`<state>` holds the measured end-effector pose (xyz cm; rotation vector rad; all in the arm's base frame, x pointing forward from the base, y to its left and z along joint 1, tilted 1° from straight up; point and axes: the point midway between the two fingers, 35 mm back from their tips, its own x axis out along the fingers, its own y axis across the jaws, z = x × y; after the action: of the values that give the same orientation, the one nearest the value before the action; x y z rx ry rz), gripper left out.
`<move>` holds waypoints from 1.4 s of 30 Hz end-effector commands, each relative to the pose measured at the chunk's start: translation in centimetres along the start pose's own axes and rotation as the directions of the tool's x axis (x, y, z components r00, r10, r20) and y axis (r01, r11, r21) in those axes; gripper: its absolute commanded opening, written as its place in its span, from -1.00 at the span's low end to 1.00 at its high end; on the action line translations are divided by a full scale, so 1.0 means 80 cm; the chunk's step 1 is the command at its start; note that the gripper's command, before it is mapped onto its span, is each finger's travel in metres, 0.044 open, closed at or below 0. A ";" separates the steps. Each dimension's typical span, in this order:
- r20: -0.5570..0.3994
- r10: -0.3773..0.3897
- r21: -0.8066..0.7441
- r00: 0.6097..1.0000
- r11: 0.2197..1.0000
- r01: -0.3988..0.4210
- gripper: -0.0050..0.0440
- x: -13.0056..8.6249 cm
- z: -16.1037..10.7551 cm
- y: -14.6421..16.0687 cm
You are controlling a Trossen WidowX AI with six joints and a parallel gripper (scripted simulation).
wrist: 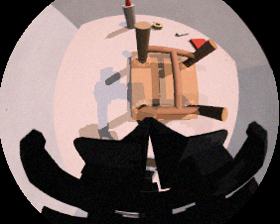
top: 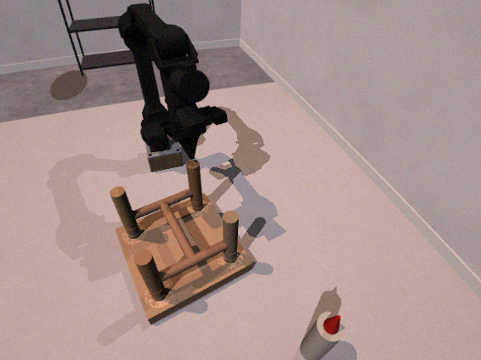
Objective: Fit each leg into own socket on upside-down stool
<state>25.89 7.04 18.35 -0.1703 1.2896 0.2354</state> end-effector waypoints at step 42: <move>-0.001 0.001 -0.001 1.000 1.000 -0.001 -0.80 0.047 -0.013 0.000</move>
<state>25.86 7.13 16.59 -0.1630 1.2414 0.2419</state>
